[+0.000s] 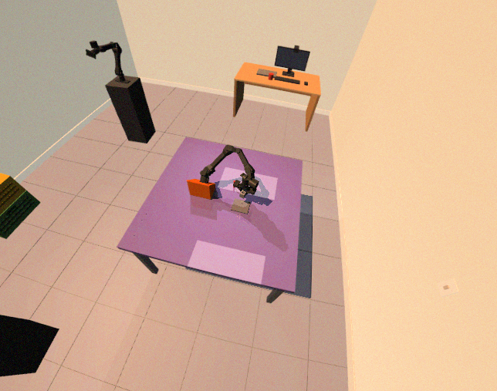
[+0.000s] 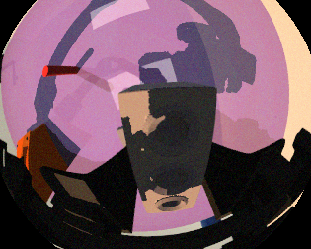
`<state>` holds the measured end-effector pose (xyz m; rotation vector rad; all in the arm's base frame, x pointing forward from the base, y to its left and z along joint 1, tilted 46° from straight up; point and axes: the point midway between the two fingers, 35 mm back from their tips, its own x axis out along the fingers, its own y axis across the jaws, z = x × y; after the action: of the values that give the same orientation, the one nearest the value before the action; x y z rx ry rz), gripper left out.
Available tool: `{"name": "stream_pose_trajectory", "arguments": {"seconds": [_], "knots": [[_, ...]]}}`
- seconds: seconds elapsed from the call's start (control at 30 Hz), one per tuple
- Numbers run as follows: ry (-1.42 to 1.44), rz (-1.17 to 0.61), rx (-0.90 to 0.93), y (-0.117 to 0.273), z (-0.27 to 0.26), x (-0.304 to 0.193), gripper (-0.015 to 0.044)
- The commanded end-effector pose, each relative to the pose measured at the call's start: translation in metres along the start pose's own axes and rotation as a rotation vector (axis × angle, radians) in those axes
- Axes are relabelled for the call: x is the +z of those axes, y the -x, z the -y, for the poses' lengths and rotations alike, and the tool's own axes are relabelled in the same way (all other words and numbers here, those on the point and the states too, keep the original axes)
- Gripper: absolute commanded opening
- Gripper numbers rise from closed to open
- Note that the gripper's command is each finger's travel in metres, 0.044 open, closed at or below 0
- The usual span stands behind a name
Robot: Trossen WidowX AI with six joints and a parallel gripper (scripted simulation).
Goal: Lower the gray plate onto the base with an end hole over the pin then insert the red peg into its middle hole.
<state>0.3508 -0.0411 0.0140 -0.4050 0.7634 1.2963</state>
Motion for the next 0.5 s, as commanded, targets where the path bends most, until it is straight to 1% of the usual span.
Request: {"name": "stream_pose_trajectory", "arguments": {"seconds": [0.0, 0.47], "knots": [[-0.010, -0.003, -0.005, -0.005, 0.002, -0.014, 0.0000], [-0.046, -0.003, -0.005, -0.026, 0.003, -0.053, 0.0000]]}}
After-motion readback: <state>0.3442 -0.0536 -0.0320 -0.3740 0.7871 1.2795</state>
